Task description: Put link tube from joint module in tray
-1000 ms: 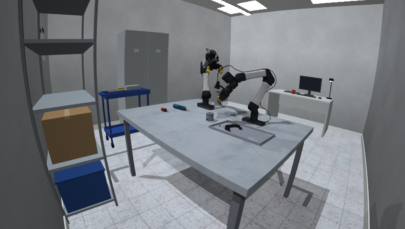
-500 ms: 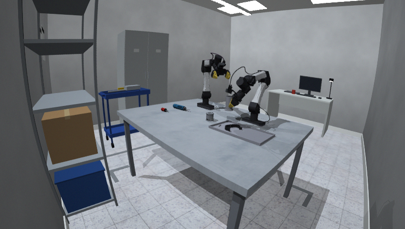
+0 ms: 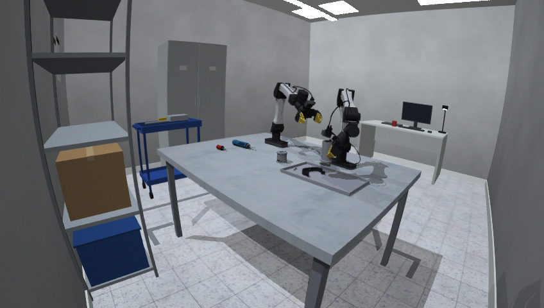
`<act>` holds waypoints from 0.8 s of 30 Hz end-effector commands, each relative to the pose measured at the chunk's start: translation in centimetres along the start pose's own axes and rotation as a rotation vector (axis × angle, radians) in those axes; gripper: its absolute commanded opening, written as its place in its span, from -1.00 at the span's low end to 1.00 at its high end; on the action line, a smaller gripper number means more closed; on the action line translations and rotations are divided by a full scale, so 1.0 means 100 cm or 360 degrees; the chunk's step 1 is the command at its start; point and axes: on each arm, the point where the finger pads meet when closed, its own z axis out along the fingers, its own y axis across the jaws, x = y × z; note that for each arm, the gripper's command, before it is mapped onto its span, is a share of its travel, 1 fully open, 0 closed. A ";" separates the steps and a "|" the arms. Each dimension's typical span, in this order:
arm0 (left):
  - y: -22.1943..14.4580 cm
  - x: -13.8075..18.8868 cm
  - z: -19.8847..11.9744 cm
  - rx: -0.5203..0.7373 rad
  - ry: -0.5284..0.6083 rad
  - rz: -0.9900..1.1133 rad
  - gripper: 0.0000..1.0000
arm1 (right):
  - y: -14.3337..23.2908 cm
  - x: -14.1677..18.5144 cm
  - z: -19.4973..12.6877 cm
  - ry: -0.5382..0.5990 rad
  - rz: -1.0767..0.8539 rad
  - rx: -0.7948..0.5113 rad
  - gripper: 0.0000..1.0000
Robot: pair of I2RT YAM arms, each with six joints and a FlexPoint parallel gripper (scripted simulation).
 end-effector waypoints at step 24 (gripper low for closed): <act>0.102 0.078 -0.013 -0.0031 -0.0082 0.0098 -0.17 | 0.011 -0.012 0.026 -0.0196 0.0005 -0.0018 1.00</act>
